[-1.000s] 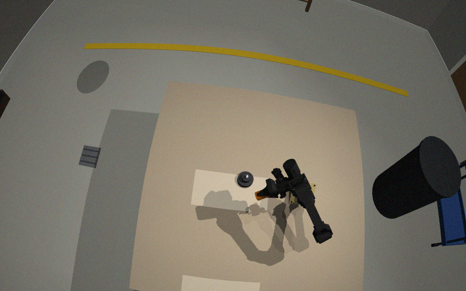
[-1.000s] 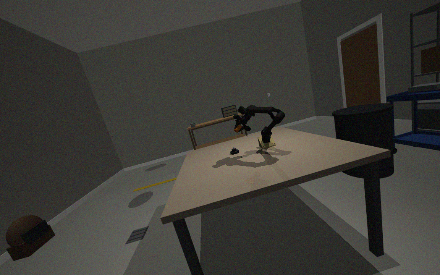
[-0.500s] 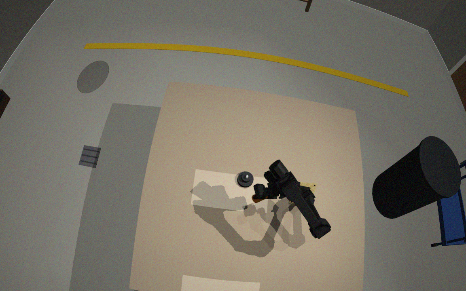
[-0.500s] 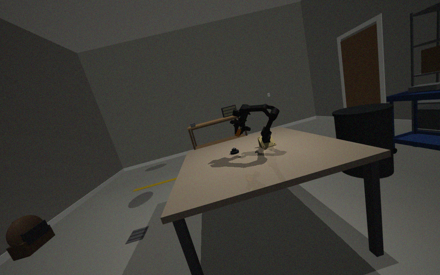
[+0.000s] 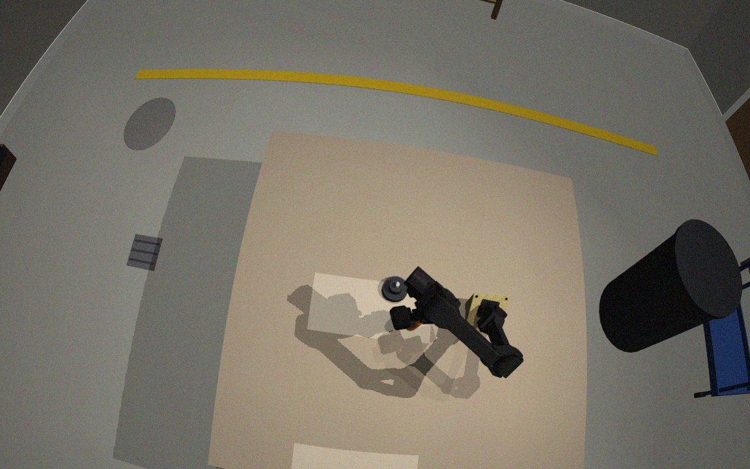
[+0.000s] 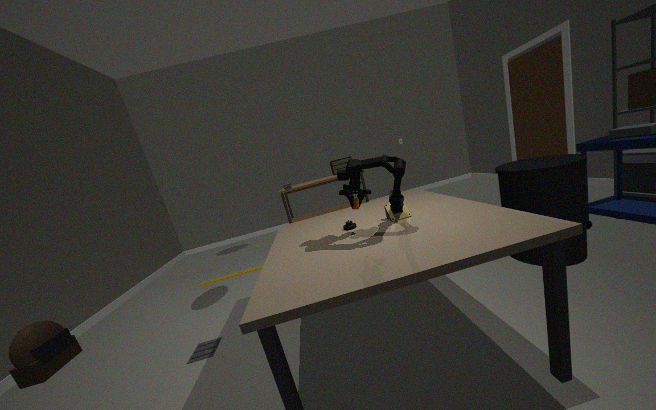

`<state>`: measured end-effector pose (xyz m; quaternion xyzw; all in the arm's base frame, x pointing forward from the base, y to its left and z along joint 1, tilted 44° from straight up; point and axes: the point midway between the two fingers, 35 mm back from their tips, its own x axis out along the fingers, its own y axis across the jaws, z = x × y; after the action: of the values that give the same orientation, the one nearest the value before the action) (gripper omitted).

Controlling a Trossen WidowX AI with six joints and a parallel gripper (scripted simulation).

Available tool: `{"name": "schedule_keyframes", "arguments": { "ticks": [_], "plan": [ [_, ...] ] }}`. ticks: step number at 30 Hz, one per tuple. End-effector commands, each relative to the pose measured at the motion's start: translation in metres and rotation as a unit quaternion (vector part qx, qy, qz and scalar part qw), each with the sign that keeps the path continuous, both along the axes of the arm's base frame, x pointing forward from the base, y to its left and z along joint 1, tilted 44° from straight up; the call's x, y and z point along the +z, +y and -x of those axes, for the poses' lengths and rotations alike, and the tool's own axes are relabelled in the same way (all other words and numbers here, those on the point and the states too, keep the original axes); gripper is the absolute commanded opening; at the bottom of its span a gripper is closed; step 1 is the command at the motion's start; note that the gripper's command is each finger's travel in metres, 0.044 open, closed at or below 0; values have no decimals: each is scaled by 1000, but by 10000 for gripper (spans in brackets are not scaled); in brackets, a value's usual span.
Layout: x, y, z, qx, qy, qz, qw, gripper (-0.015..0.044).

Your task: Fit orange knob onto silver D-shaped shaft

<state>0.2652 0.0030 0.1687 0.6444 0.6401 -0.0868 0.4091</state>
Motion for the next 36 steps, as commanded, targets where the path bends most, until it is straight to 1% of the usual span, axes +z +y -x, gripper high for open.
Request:
{"name": "schedule_keyframes", "arguments": {
  "ticks": [1, 6, 12, 36],
  "plan": [
    [-5, 7, -3, 39, 37, 27, 998, 0],
    [-11, 15, -5, 75, 72, 50, 993, 0],
    [-21, 24, -7, 78, 69, 53, 993, 0],
    [-101, 96, -12, 104, 50, 56, 992, 0]
  ]
}}
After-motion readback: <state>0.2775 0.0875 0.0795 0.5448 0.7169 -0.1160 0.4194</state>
